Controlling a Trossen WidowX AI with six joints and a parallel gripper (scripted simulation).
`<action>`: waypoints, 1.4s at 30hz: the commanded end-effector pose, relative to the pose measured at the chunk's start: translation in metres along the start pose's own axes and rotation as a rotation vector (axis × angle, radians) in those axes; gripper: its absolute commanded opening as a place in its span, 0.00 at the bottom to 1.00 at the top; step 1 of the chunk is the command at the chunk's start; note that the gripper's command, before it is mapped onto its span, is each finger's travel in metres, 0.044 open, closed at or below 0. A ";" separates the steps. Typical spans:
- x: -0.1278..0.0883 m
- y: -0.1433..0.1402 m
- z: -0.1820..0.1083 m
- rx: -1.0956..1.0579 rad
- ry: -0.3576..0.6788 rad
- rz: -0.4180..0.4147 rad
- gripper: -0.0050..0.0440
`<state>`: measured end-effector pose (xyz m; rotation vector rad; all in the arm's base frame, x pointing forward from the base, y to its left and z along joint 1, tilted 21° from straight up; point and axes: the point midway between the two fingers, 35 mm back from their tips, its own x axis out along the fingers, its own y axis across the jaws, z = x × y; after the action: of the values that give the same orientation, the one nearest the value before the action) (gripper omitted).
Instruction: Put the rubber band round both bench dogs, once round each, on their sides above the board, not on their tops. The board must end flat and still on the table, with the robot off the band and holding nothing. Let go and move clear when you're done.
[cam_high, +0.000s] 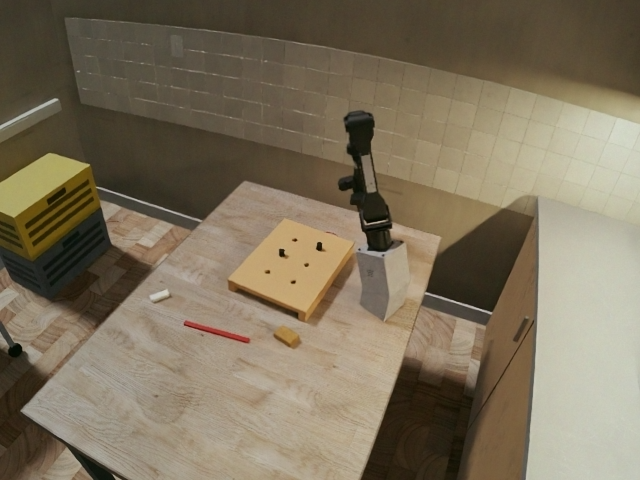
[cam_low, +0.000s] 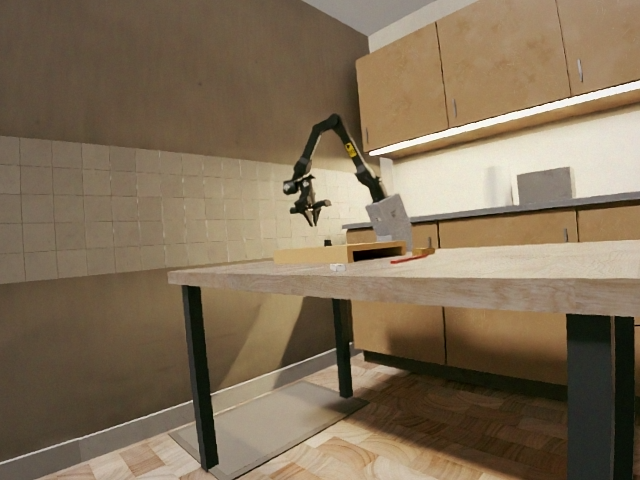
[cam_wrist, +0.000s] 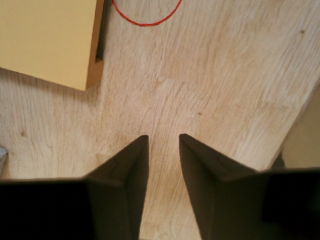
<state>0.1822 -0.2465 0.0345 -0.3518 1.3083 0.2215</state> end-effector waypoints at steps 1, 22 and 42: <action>0.019 -0.022 0.032 0.106 -0.013 -0.060 0.27; 0.069 -0.026 0.097 0.330 -0.094 -0.085 0.27; 0.120 -0.030 0.101 0.328 -0.095 -0.083 0.27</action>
<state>0.3070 -0.2368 -0.0596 -0.1004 1.2247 -0.0367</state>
